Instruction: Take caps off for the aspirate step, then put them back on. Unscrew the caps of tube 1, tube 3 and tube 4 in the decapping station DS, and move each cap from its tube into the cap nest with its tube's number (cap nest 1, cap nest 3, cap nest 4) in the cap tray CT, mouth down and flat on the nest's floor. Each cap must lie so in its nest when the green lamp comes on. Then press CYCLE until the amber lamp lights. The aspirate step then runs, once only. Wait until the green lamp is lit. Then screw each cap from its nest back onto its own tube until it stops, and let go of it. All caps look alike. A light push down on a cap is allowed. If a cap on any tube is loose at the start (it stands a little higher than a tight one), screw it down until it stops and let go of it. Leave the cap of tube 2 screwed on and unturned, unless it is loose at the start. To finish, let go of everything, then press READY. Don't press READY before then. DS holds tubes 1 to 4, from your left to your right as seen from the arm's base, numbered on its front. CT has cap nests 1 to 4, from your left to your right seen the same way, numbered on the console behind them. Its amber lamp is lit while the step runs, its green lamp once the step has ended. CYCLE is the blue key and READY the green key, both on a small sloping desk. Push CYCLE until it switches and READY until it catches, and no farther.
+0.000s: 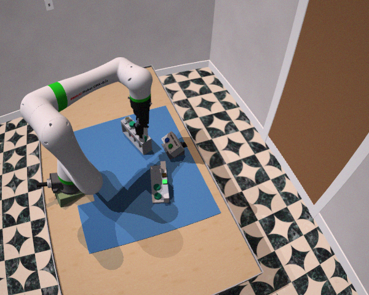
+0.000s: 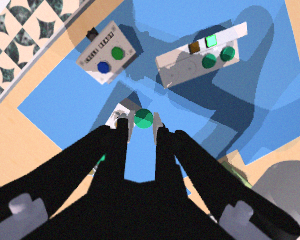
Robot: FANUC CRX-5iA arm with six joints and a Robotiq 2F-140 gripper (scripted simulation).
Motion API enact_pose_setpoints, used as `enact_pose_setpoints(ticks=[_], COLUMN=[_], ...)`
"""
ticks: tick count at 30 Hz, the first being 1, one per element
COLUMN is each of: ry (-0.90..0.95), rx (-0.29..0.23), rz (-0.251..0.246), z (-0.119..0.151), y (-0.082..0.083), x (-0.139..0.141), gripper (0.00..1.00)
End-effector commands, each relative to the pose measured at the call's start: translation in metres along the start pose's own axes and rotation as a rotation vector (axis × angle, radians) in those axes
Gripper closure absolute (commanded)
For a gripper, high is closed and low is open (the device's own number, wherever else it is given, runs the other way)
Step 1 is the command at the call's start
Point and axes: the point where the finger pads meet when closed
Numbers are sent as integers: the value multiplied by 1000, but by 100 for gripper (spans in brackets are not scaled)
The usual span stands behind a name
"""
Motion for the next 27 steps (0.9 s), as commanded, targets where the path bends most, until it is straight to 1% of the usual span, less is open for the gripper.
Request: enact_pose_setpoints(ticks=[1, 2, 4, 7, 12, 15, 19, 20, 22, 23, 25, 26, 27], ry=[-8, -8, -8, -8, -8, -8, -8, -8, -8, -8, -8, -8, -8], rx=[18, 18, 18, 18, 18, 18, 18, 18, 18, 18, 18, 18, 18], rz=[20, 20, 20, 20, 20, 20, 20, 20, 20, 20, 20, 20, 20], z=[21, 21, 32, 37, 59, 59, 81, 81, 92, 92, 102, 102, 108], y=[-1, -1, -1, -2, -2, -2, -3, -3, -4, -4, -4, -4, -4], x=[-24, -24, -36, -43, -68, -68, -93, -93, -106, -106, -118, -118, -125], gripper=[100, 100, 100, 100, 100, 100, 100, 100, 100, 100, 100, 100, 100])
Point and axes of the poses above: the point where the finger pads meet when closed, its own y axis back along the fingers, its own x axis across the jaws, z = x × y, and after that the axes turned 11 degrees about y, right-handed
